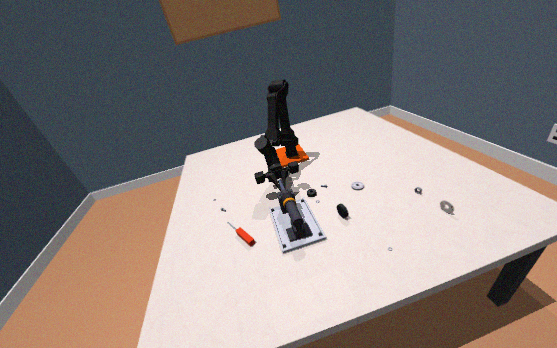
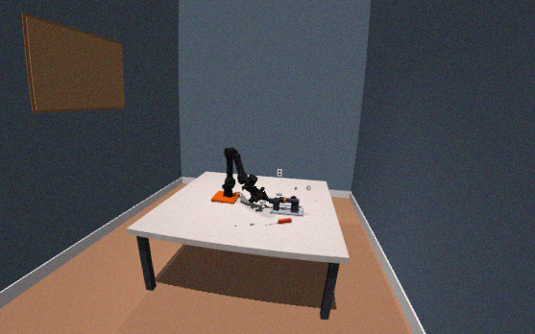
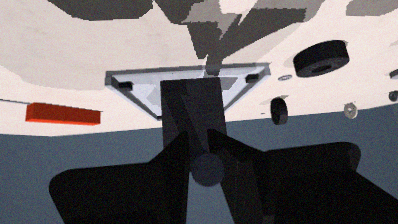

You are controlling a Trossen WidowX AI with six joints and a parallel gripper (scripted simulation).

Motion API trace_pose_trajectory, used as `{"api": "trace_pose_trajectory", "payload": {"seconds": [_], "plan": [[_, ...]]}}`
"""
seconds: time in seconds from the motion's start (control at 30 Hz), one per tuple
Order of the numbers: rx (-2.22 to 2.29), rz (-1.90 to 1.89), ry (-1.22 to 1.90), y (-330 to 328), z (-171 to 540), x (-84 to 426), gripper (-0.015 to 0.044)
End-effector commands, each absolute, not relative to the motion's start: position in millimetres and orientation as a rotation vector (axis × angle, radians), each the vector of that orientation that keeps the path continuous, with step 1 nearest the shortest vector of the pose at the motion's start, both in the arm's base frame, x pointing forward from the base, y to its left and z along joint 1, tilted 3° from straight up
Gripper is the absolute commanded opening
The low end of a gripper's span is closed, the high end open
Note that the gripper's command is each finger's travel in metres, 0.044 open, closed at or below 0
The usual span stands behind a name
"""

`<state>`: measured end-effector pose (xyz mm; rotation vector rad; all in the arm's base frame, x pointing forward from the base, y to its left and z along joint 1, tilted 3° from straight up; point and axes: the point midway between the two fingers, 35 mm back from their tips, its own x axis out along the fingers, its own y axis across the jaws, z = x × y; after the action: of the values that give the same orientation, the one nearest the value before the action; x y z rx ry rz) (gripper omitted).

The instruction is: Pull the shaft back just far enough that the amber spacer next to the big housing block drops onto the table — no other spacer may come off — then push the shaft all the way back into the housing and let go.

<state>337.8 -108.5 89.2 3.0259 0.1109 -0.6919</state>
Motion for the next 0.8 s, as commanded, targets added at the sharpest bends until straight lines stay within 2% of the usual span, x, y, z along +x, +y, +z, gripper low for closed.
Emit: {"api": "trace_pose_trajectory", "payload": {"seconds": [0.0,0.77], "plan": [[3.022,-0.692,0.11,-108.6,89.0,336.7,0.0],[3.022,-0.693,0.11,-108.9,88.7,334.2,0.0]]}}
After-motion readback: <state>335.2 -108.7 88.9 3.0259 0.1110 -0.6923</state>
